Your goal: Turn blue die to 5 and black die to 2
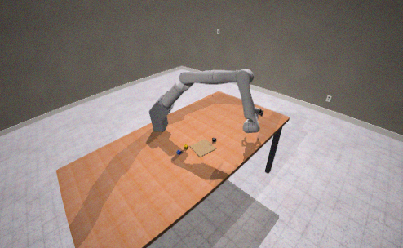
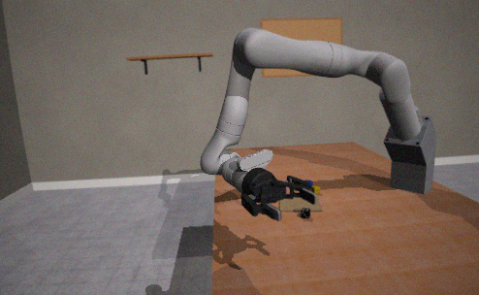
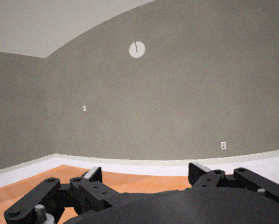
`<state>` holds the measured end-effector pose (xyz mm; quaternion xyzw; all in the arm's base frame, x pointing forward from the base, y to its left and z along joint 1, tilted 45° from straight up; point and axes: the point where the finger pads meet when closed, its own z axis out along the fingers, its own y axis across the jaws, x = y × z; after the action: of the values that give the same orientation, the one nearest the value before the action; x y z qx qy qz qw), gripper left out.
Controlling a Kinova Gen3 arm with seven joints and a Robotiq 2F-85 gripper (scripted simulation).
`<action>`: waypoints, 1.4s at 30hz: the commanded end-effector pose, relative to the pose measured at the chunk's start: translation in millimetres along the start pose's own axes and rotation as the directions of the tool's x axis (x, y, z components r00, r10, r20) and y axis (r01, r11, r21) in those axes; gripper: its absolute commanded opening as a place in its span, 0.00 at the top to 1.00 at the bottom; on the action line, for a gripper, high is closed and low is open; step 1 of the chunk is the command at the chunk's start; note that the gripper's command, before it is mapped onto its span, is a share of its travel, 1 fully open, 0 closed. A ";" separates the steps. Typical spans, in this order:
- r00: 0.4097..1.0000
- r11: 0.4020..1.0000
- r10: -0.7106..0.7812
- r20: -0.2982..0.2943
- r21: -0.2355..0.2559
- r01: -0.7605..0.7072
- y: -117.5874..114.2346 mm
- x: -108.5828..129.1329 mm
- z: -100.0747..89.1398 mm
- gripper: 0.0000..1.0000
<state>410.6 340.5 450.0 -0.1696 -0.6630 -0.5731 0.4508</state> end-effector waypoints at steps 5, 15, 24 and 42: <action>1.000 1.000 -0.002 0.000 0.000 0.002 0.3 0.9 -0.1 0.00; 1.000 1.000 -0.002 0.000 0.000 0.002 0.3 0.9 -0.1 0.00; 0.998 0.998 0.024 0.061 -0.054 -0.021 -2.6 -21.8 -27.9 0.00; 0.871 0.903 0.288 0.399 -0.416 -0.108 -79.2 -136.3 -229.7 0.00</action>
<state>509.4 181.3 302.1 -0.4122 -0.6201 -0.5858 0.3200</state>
